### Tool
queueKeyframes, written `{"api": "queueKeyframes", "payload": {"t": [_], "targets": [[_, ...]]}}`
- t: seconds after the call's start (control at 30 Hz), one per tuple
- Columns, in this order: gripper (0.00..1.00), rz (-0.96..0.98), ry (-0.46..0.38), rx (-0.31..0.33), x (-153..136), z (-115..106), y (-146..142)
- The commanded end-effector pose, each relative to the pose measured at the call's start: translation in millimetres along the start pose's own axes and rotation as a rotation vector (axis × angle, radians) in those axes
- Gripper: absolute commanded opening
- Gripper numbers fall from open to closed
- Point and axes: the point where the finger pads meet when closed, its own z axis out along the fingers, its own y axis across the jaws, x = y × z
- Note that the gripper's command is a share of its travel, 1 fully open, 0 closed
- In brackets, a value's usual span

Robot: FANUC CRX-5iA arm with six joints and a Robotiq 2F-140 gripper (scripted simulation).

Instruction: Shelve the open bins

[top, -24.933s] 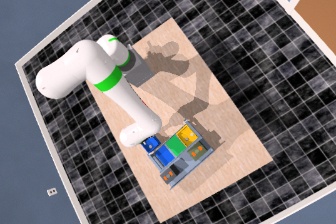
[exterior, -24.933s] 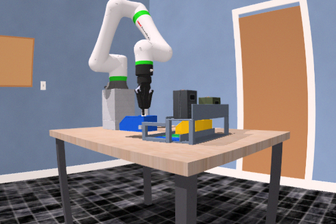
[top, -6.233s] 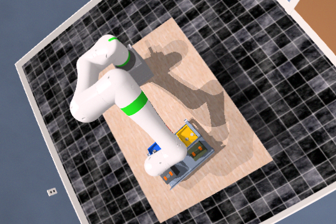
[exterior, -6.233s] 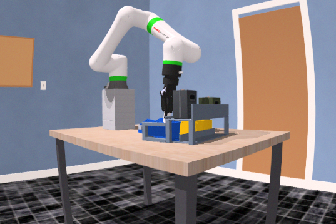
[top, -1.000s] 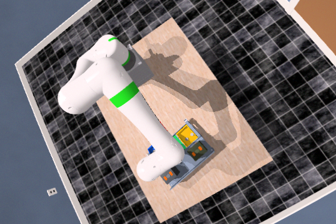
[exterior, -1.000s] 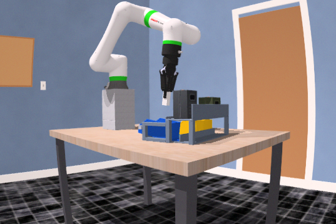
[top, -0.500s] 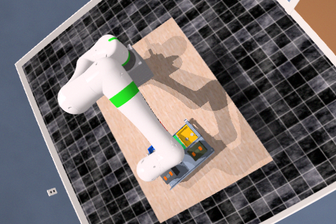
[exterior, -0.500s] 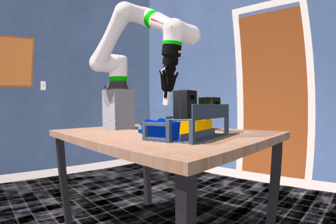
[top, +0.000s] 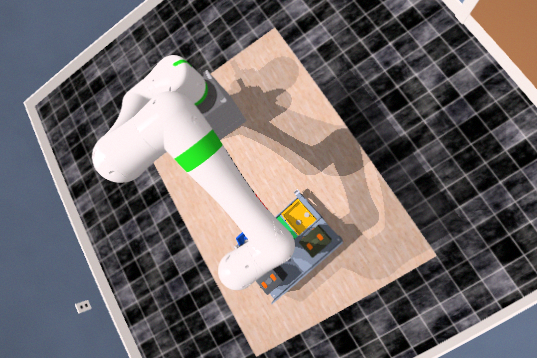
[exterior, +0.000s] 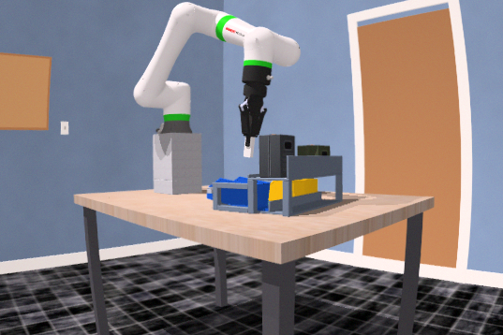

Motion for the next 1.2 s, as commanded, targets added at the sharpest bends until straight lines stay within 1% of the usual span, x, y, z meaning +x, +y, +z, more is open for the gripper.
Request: {"api": "queueKeyframes", "payload": {"t": [0.0, 0.47, 0.57, 0.63, 0.73, 0.8, 0.87, 0.93, 1.17], "targets": [[0.0, 0.0, 0.0, 0.0, -0.2, -0.2, -0.1], [0.0, 0.0, 0.0, 0.0, -0.1, -0.2, -0.1], [0.0, -0.028, -0.003, 0.0, 1.6, 0.4, -1.2], [0.0, -0.084, -0.008, -0.001, 5.3, 1.7, -3.5], [0.0, -0.219, -0.021, -0.001, 14.5, 4.8, -8.8], [0.0, -0.268, -0.026, 0.0, 17.9, 6.0, -10.7], [0.0, -0.268, -0.026, 0.0, 17.9, 6.0, -10.7], [0.0, -0.379, -0.036, 0.002, 25.7, 8.6, -14.8], [0.0, -0.575, -0.055, 0.01, 40.2, 13.3, -21.6]]}}
